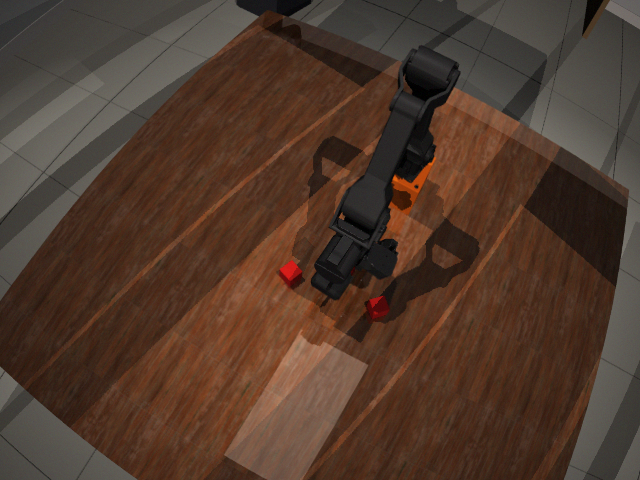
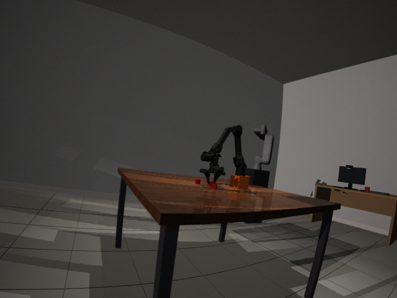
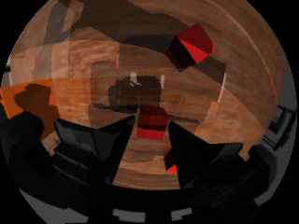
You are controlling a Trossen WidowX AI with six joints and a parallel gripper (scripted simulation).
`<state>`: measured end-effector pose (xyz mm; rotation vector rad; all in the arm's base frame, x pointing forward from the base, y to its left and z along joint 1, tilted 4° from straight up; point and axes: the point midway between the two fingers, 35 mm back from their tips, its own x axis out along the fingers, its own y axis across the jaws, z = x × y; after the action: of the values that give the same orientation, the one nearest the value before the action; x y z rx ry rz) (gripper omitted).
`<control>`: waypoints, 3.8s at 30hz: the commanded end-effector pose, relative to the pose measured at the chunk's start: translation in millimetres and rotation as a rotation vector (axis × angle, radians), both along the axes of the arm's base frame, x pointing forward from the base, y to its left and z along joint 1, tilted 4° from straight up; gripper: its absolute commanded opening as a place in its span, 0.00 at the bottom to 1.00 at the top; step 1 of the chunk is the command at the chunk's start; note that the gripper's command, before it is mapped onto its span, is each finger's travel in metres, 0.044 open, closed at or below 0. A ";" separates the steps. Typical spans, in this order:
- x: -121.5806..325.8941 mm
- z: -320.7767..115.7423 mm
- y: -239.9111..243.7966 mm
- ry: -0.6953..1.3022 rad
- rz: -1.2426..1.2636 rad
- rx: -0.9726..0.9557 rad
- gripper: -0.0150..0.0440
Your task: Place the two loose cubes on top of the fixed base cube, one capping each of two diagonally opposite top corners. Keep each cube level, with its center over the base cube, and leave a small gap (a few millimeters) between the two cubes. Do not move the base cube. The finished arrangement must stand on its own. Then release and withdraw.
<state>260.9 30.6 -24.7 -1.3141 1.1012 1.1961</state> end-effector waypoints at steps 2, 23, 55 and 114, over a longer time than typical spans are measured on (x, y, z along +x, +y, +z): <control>-0.6 -1.7 -0.7 0.003 0.006 -0.004 0.44; 2.0 47.3 0.4 0.002 0.006 -0.004 0.43; -5.7 104.5 7.2 0.002 -0.298 0.025 0.43; 12.9 78.3 58.1 0.005 -2.181 0.207 0.43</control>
<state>273.0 86.7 56.1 0.3758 1.4488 -0.3309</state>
